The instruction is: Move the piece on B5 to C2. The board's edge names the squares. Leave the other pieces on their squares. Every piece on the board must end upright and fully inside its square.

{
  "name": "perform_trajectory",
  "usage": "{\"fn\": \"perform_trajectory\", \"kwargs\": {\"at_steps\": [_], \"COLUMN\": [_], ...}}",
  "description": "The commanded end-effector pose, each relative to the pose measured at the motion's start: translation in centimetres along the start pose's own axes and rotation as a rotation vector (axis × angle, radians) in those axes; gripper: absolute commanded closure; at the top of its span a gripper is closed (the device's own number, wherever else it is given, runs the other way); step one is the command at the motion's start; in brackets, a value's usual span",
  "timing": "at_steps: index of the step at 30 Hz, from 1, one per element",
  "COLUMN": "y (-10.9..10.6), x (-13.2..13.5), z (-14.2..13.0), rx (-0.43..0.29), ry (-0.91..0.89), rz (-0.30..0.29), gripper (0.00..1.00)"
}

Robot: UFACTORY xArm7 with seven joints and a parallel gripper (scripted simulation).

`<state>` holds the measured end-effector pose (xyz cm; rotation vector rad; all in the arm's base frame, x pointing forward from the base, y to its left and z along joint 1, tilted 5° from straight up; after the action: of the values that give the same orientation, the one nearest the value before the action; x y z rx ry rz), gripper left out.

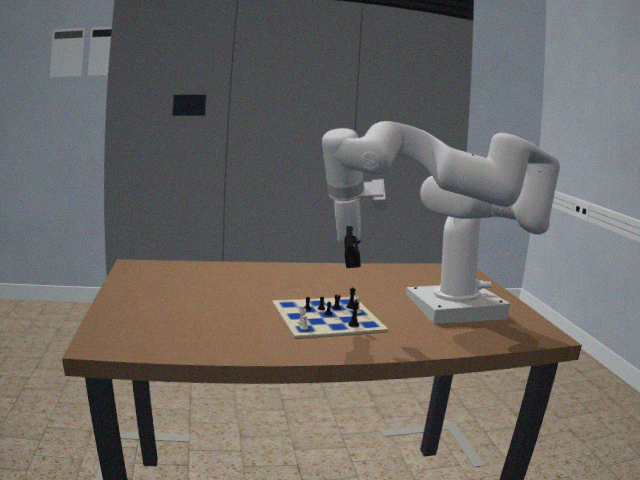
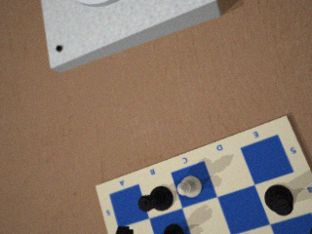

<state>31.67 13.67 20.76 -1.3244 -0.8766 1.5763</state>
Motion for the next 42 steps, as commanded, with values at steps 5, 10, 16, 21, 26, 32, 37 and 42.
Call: {"fn": "perform_trajectory", "kwargs": {"at_steps": [5,10,16,21,26,32,37,42], "y": [1.1,2.1,2.8,3.3,3.3,3.3,3.3,3.3], "x": [-4.6,-7.1,-8.7,-9.8,-9.8,-9.8,-9.8,-9.8], "z": [1.3,2.4,3.3,3.9,3.9,3.9,3.9,3.9], "rx": [-0.058,-0.082,-0.096,-0.104,-0.104,-0.104,-0.104,-0.104], "ry": [0.326,0.528,0.662,0.754,0.755,0.755,0.755,0.755], "rz": [-0.149,-0.252,-0.325,-0.377,-0.377,-0.377,-0.377,-0.377], "gripper": [0.00,0.00,0.00,0.00,0.00,0.00,0.00,0.00]}}
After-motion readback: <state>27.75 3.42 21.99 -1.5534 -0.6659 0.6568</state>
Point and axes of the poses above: the point where the finger pads meet when closed, its own y axis out along the fingers, its own x axis across the jaws, z = x × y, the point moved 7 cm from there along -y, back along the fingers, and after that the axes turned 12 degrees about -y, right-handed, at the moved point
